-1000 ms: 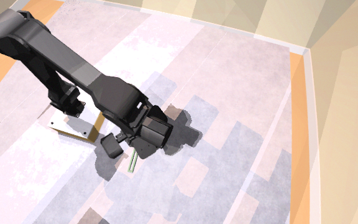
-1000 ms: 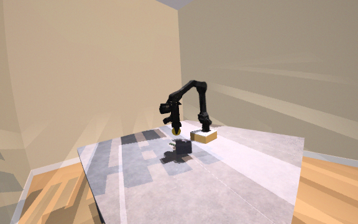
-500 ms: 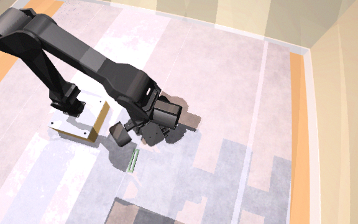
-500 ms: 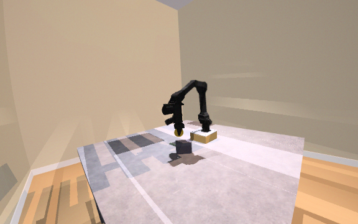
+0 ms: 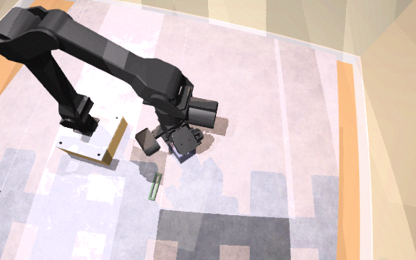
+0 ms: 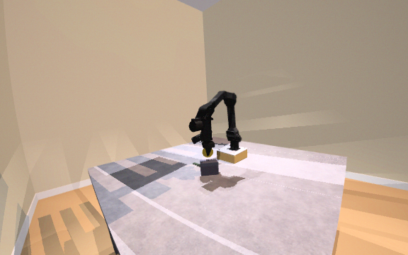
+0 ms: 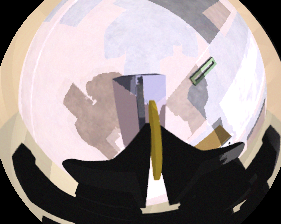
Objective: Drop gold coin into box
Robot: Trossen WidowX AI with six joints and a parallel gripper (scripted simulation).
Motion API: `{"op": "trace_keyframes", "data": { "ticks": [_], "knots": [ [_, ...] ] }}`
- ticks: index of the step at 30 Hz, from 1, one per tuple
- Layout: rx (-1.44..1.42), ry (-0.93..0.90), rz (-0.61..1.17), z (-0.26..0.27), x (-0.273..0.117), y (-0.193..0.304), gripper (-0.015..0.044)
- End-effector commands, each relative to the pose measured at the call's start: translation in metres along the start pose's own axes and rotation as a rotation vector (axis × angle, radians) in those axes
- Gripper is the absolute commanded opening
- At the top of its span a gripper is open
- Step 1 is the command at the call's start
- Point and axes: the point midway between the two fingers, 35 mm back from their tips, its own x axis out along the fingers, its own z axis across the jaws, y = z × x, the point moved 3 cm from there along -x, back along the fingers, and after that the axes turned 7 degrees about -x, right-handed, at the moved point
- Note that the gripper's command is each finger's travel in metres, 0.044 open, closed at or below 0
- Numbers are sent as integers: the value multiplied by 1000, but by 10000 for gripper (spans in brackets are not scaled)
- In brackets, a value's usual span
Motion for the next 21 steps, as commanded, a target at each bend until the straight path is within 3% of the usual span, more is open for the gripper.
{"op": "trace_keyframes", "data": {
  "ticks": [1,21],
  "knots": [
    [3,-2,-8,8,-2,2,0],
    [1,-1,0,10,-3,2,0]
  ]
}}
